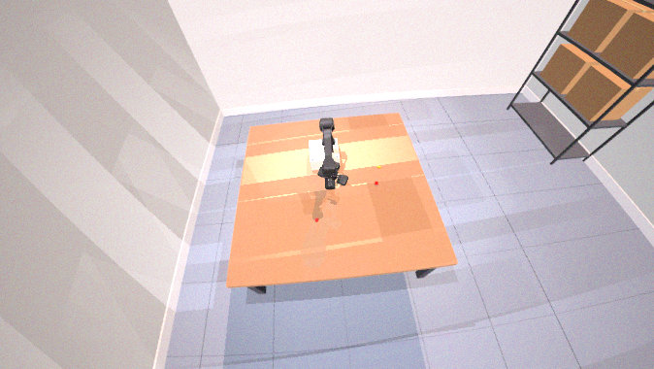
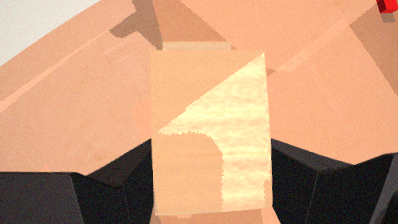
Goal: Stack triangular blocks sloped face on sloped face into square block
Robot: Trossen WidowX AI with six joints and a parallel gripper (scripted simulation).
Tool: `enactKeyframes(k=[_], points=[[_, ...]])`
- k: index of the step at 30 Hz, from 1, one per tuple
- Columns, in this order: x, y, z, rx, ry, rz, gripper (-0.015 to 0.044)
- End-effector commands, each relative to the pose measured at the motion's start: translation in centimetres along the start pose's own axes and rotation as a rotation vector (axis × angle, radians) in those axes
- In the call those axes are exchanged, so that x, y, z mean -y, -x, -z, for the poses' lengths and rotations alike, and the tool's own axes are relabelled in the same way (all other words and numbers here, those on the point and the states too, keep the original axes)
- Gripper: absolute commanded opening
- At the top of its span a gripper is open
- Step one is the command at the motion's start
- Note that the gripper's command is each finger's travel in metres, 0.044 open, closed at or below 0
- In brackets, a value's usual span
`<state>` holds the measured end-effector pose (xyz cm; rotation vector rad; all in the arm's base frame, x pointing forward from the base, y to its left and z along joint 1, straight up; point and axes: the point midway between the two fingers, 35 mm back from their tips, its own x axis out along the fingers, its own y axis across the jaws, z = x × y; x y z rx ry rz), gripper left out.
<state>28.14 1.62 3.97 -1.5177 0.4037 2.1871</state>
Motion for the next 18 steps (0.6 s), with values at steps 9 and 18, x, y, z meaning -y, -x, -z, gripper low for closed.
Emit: enactKeyframes(k=[9, 18], points=[[0.1, -3.6, -0.2, 0.003, -0.002, 0.005, 0.0000], [0.0, -3.8, -0.2, 0.003, -0.002, 0.012, 0.0000]])
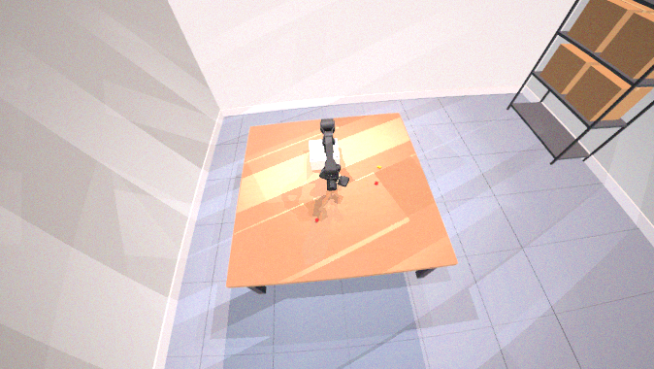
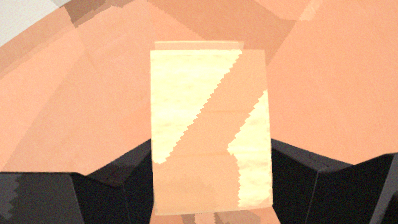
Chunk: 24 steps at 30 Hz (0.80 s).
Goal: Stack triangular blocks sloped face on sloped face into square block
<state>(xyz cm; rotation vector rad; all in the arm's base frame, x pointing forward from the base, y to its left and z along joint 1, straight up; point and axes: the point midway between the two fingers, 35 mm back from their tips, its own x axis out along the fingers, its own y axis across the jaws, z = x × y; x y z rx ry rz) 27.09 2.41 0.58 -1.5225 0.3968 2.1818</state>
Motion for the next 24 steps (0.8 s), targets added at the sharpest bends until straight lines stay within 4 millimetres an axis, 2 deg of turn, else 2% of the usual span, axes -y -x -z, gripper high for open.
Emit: enactKeyframes(k=[1, 24], points=[[-0.07, -0.22, -0.15, 0.007, -0.005, 0.006, 0.0000], [-0.09, -0.39, -0.04, 0.009, -0.005, 0.011, 0.0000]])
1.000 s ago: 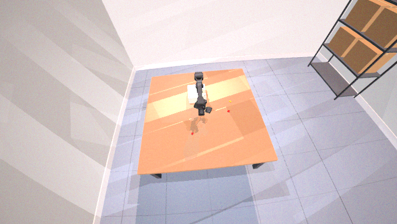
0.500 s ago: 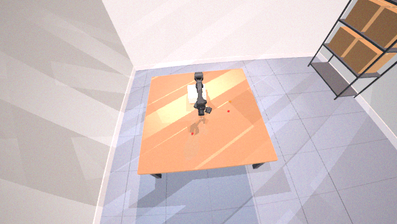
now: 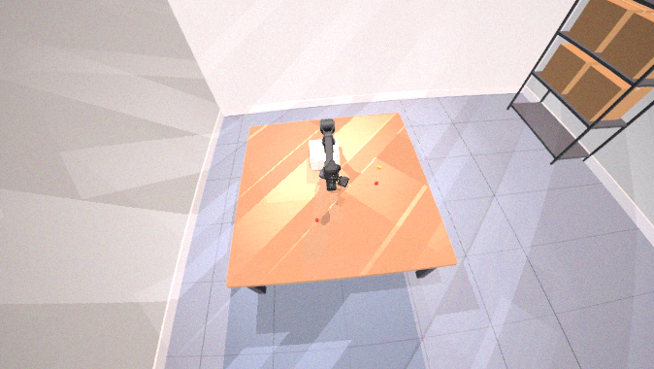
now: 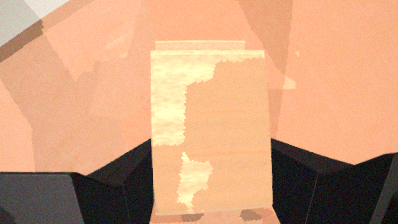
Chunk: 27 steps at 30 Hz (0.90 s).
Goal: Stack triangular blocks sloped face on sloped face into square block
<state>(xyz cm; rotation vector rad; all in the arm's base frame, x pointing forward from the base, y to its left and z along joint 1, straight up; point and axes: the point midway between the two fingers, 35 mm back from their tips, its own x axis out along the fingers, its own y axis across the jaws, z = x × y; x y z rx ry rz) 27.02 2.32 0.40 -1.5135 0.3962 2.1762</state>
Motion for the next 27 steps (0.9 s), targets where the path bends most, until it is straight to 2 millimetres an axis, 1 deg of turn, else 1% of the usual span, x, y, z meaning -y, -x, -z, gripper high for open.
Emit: enactKeyframes(k=[1, 27], points=[[0.0, -0.3, -0.1, 0.005, 0.001, 0.004, 0.0000], [0.0, -2.0, -0.1, 0.006, 0.001, 0.004, 0.0000]])
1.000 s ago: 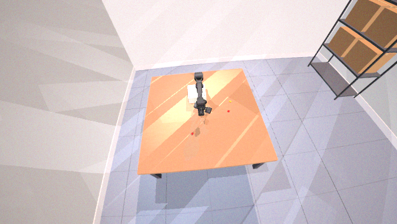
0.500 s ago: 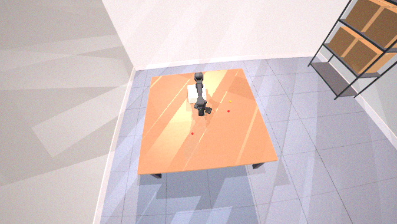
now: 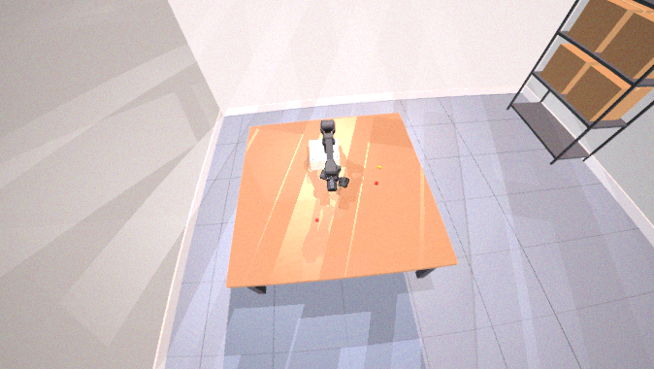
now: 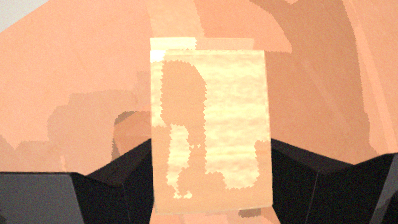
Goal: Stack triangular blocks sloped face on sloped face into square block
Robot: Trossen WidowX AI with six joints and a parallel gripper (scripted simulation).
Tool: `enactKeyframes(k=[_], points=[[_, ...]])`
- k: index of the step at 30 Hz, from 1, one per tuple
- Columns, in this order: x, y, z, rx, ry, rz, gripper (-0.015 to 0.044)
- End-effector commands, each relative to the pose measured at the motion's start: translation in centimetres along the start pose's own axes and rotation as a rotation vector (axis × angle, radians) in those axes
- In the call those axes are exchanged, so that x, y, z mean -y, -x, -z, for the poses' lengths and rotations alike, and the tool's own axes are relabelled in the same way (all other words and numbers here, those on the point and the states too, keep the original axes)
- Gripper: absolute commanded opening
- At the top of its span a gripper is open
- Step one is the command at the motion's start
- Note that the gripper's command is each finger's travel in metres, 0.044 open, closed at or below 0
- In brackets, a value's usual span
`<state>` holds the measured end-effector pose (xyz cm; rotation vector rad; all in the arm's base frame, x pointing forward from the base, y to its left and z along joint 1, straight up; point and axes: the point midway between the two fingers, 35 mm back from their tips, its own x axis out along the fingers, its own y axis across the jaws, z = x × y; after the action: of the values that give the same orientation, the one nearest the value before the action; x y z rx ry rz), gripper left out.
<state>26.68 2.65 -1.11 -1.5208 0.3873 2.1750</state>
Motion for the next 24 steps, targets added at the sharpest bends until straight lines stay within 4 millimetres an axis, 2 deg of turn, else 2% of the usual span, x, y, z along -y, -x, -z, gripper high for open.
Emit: enactKeyframes(k=[1, 24], points=[[-0.08, -0.51, -0.25, 0.010, -0.006, 0.001, 0.0000], [-0.11, -0.88, -0.30, 0.010, -0.007, 0.001, 0.0000]])
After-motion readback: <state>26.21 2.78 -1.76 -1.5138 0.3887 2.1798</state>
